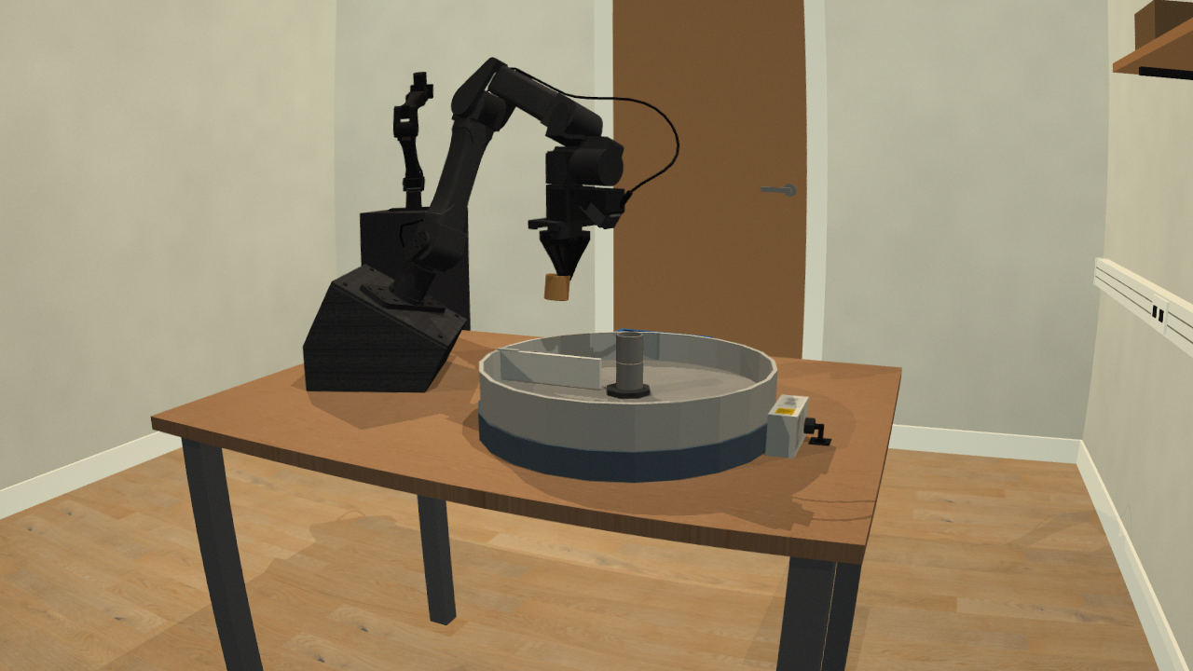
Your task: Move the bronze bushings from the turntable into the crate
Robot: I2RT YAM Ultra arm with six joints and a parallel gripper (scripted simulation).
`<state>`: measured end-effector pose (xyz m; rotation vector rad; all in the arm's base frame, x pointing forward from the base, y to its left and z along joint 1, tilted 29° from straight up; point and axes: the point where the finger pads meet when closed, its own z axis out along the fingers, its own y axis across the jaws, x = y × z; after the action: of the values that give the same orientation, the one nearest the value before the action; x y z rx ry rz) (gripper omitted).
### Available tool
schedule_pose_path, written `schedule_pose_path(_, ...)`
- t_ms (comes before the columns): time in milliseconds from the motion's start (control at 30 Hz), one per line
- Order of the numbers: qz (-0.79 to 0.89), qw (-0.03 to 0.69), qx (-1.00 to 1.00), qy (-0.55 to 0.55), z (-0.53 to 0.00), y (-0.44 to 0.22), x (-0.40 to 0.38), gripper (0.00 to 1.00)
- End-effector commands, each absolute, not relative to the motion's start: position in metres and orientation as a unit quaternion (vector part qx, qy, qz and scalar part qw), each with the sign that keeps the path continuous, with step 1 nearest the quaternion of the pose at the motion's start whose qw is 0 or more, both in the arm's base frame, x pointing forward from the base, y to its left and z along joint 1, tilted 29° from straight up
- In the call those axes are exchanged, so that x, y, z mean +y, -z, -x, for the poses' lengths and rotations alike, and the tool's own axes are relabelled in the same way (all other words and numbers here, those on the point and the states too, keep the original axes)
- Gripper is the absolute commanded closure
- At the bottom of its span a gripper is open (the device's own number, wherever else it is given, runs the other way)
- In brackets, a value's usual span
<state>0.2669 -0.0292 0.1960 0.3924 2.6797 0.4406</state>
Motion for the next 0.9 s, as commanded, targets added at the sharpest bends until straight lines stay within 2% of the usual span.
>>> schedule_pose_path(0,-0.162,0.232,0.949,-0.139,-0.277,-0.222,-0.024,1.00)
schedule_pose_path(867,-0.168,0.206,0.953,-0.144,-0.318,-0.266,0.119,1.00)
